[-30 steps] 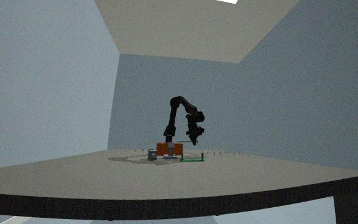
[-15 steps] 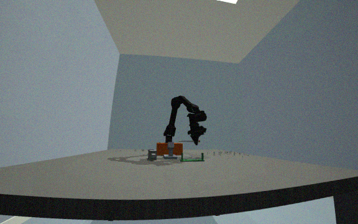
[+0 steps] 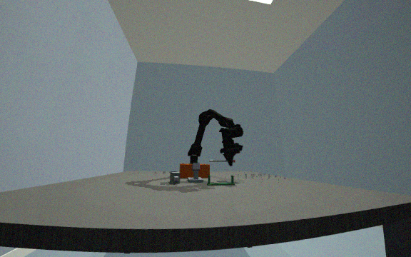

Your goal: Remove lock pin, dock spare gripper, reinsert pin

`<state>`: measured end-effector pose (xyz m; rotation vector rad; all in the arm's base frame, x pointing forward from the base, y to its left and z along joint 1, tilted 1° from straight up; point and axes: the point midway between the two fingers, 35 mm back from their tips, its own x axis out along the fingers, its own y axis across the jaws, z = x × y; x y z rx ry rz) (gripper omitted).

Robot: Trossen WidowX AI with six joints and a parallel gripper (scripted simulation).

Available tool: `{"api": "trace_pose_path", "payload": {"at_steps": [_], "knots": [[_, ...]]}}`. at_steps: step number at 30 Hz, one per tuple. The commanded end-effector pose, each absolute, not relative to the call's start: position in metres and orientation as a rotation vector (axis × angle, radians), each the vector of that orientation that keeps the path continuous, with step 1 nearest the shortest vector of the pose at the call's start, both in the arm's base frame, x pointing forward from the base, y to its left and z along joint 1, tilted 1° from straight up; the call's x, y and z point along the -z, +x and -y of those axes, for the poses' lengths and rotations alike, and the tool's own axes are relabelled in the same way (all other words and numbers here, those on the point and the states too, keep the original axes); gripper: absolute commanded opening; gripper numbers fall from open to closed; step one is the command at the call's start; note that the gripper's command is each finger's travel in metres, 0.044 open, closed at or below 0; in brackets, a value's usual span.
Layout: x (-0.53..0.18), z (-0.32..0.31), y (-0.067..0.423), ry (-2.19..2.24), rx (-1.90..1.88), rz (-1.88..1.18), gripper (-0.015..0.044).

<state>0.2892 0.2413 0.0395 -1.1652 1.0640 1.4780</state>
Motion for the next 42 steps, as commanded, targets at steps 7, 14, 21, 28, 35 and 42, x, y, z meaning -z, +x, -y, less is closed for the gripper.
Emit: {"api": "trace_pose_path", "payload": {"at_steps": [7,14,21,28,35,42], "knots": [[-0.042,-0.258,0.316,-1.15,-1.459,-1.071,0.0],[-0.042,-0.268,0.332,-1.142,-1.449,-1.075,0.0],[-0.041,-0.277,0.348,-1.133,-1.44,-1.078,0.0],[-0.036,-0.278,0.35,-1.133,-1.439,-1.078,0.0],[-0.026,-0.279,0.35,-1.133,-1.44,-1.079,0.0],[-0.015,-0.279,0.35,-1.134,-1.436,-1.068,0.0]]}}
